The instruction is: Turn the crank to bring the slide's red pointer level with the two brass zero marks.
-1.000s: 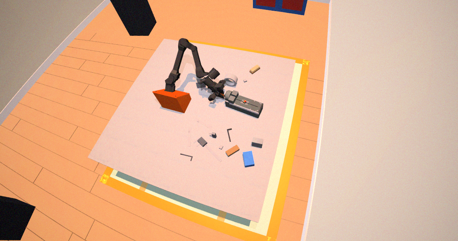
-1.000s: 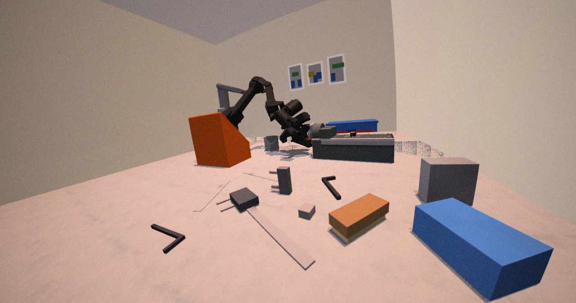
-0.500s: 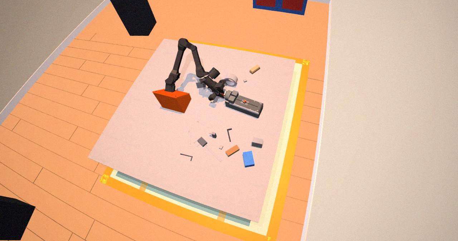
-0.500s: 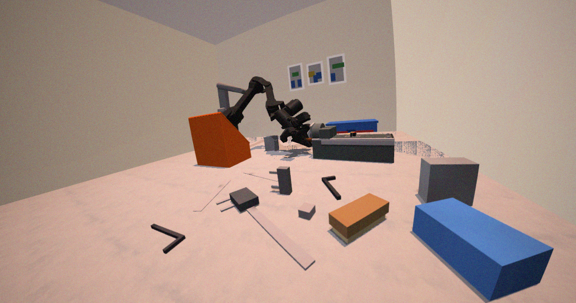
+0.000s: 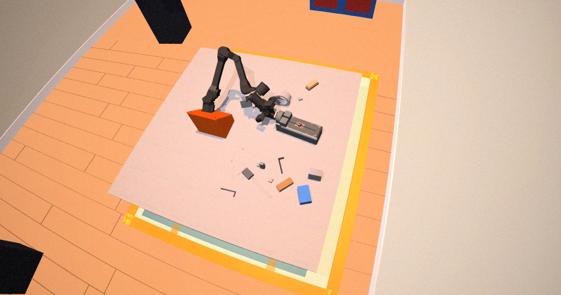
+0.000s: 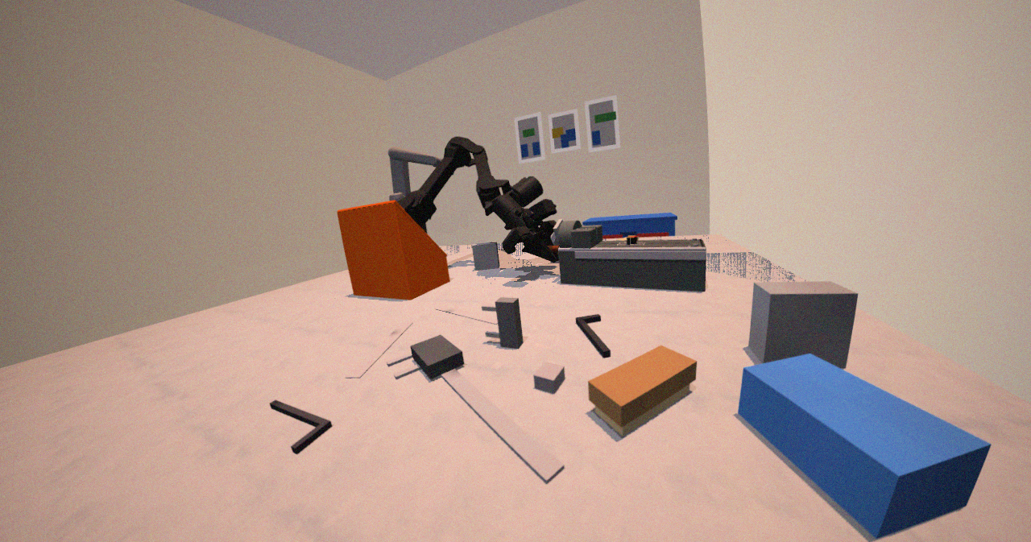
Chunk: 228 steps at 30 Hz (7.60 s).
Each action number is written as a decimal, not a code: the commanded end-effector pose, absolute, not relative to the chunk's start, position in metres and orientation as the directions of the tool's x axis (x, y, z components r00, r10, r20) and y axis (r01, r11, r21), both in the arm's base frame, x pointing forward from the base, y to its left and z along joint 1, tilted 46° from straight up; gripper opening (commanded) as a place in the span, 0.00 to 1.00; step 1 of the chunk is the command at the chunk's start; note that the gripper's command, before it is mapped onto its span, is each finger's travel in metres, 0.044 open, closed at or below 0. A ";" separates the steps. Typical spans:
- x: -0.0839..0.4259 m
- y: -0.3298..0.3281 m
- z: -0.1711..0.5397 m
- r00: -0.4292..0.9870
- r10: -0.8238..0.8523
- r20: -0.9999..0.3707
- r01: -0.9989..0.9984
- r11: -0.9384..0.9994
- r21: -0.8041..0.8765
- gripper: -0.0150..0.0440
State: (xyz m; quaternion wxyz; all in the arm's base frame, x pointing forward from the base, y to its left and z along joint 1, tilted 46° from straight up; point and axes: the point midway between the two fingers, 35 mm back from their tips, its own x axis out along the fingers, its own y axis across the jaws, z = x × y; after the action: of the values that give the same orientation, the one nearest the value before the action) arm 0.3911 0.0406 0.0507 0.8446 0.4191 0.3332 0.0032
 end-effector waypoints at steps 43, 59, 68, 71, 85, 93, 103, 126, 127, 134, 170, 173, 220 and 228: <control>0.391 0.035 0.079 0.787 0.292 -0.543 0.255 0.647 0.718 0.25; 0.391 0.035 0.079 0.787 0.292 -0.543 0.255 0.647 0.718 0.25; 0.391 0.036 0.078 0.786 0.291 -0.545 0.259 0.646 0.718 0.25; 0.391 0.036 0.078 0.786 0.291 -0.545 0.259 0.646 0.718 0.25; 0.391 0.036 0.078 0.786 0.291 -0.545 0.259 0.646 0.718 0.83; 0.390 0.026 0.087 0.785 0.291 -0.546 0.259 0.647 0.717 1.00; 0.384 -0.004 0.116 0.785 0.289 -0.548 0.260 0.648 0.716 1.00; 0.412 -0.084 0.165 0.781 0.351 -0.517 0.201 0.643 0.739 1.00; 0.416 -0.086 0.164 0.781 0.356 -0.514 0.198 0.639 0.743 1.00; 0.441 -0.104 0.151 0.778 0.398 -0.486 0.159 0.624 0.765 1.00; 0.485 -0.089 0.089 0.768 0.476 -0.429 0.054 0.619 0.783 1.00; 0.485 -0.089 0.089 0.768 0.476 -0.429 0.054 0.619 0.783 1.00; 0.370 -0.061 0.172 0.785 0.289 -0.547 0.257 0.652 0.714 1.00; 0.378 -0.038 0.147 0.784 0.289 -0.549 0.258 0.653 0.712 1.00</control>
State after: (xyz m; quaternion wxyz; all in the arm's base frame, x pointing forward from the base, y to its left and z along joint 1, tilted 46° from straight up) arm 0.3763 -0.0523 0.1627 0.8509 0.4152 0.3218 0.0101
